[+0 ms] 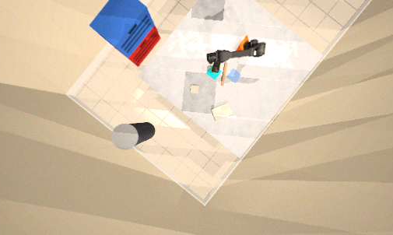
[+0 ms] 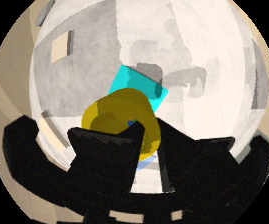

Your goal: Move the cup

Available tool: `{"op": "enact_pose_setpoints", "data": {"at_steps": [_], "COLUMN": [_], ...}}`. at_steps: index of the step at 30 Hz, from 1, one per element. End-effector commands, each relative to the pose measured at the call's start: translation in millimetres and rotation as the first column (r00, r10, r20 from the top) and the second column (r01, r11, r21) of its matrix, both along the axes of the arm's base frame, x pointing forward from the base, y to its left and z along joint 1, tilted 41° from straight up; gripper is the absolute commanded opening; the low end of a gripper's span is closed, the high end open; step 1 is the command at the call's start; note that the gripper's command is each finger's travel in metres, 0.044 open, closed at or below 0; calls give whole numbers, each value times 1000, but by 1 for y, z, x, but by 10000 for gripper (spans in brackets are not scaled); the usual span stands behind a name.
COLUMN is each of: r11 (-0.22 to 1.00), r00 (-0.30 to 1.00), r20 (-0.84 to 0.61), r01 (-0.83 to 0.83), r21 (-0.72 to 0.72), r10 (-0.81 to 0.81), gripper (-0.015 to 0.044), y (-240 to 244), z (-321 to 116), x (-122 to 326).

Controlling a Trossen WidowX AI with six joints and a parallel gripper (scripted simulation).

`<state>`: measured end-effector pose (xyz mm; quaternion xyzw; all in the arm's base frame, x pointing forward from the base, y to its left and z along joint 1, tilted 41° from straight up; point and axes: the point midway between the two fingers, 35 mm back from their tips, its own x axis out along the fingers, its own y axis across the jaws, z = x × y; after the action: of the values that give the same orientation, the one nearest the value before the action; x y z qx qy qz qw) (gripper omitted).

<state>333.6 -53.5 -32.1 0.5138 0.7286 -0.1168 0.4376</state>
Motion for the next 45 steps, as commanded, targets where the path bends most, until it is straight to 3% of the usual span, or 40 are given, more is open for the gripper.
{"op": "enact_pose_setpoints", "data": {"at_steps": [1,24,40,45], "r11": [1000,1000,1000,1000], "r00": [1000,1000,1000,1000], "r20": [-2,-2,5,5], "r01": [-4,-4,-10,-10], "r21": [-2,0,-6,-6], "r10": [4,4,10,10], "gripper": [0,0,0,131], "y": [3,28,26,26], "z": [-5,-36,-36,-36], "x": [-1,-3,-2,-2]}}
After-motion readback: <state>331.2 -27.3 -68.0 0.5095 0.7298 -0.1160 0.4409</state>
